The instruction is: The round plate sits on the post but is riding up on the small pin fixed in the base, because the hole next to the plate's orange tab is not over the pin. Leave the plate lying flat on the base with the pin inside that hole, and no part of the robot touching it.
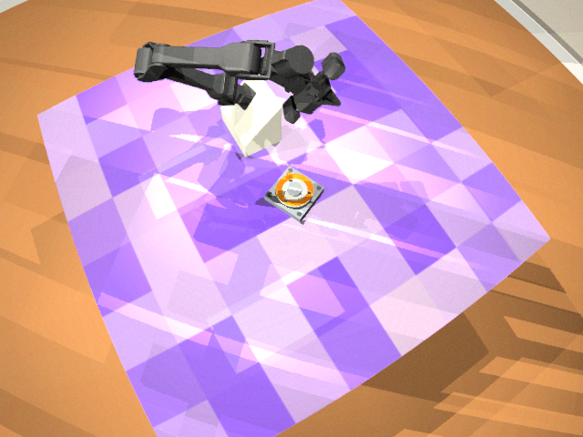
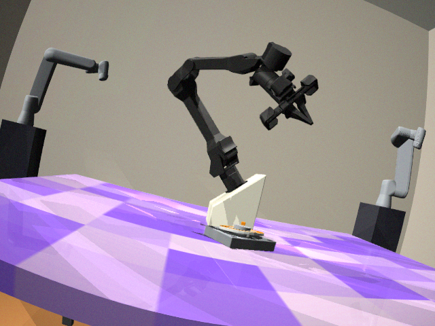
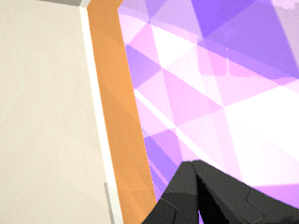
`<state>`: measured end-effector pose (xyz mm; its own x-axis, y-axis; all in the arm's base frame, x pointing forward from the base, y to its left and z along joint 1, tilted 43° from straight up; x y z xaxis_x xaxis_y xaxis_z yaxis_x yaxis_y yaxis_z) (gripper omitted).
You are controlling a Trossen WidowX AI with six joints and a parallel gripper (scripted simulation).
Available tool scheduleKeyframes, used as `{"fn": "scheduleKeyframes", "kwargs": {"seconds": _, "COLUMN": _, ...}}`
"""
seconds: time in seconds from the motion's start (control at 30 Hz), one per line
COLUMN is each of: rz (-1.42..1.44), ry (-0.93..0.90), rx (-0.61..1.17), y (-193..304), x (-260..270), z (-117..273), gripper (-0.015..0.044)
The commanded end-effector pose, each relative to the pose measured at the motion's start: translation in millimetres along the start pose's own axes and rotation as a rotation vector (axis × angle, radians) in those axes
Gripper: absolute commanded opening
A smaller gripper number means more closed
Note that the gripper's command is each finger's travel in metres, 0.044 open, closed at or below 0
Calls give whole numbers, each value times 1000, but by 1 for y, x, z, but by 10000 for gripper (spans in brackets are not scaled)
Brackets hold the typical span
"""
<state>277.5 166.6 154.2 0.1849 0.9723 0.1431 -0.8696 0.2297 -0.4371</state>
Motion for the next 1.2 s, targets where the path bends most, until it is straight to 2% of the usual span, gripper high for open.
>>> {"fn": "scheduleKeyframes", "kwargs": {"seconds": 0.0, "rz": 69, "ry": 274, "rx": 56, "y": -4, "x": -53, "z": -33, "gripper": 0}}
{"fn": "scheduleKeyframes", "kwargs": {"seconds": 0.13, "rz": 166, "ry": 573, "rx": 198, "y": 0, "x": -120, "z": -58, "gripper": 0}}
{"fn": "scheduleKeyframes", "kwargs": {"seconds": 0.2, "rz": 187, "ry": 624, "rx": 233, "y": 2, "x": -132, "z": -61, "gripper": 0}}
{"fn": "scheduleKeyframes", "kwargs": {"seconds": 0.33, "rz": 299, "ry": 841, "rx": 439, "y": 14, "x": -189, "z": -69, "gripper": 0}}
{"fn": "scheduleKeyframes", "kwargs": {"seconds": 0.6, "rz": 305, "ry": 850, "rx": 451, "y": 16, "x": -191, "z": -71, "gripper": 0}}
{"fn": "scheduleKeyframes", "kwargs": {"seconds": 0.93, "rz": 305, "ry": 852, "rx": 451, "y": 28, "x": -228, "z": -97, "gripper": 0}}
{"fn": "scheduleKeyframes", "kwargs": {"seconds": 1.17, "rz": 305, "ry": 852, "rx": 451, "y": 30, "x": -226, "z": -100, "gripper": 0}}
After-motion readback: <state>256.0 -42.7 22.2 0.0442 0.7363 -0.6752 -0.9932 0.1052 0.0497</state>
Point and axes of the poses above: the point midway between the two fingers, 35 mm back from their tips, its own z axis back along the fingers, its own x axis across the jaws, y = z × x, the point moved 6 cm from there along z, back along the fingers, and after that the axes turned 5 degrees about z, right-handed, at the moved point
